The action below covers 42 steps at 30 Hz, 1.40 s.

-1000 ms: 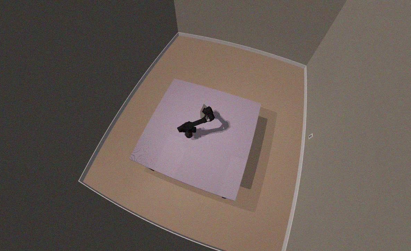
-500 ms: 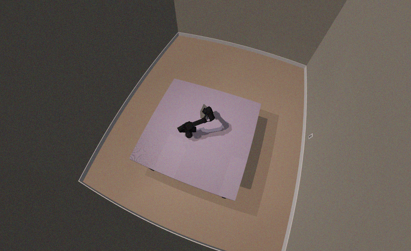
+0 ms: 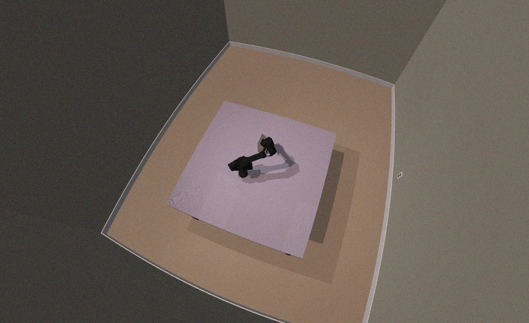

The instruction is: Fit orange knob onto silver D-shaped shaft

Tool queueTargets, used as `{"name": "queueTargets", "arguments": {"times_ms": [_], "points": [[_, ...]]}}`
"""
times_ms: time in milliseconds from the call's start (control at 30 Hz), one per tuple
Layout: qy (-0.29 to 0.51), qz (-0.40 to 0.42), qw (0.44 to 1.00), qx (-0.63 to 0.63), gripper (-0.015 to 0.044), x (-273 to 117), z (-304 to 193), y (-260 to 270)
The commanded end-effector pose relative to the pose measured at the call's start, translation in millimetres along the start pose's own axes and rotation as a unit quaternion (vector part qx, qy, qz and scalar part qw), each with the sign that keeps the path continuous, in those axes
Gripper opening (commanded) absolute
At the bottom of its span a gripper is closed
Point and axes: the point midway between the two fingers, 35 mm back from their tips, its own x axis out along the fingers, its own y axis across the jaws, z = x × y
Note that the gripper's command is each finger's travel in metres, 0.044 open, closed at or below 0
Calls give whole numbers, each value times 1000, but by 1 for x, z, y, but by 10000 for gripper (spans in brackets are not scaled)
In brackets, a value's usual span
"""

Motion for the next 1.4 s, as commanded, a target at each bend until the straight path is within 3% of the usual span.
{"name": "queueTargets", "arguments": {"times_ms": [0,1133,1367], "points": [[-1,0,999,-52,0,-1,1,0],[-1,0,997,-83,0,-2,1,1],[-1,0,983,-182,0,0,1,1]]}}
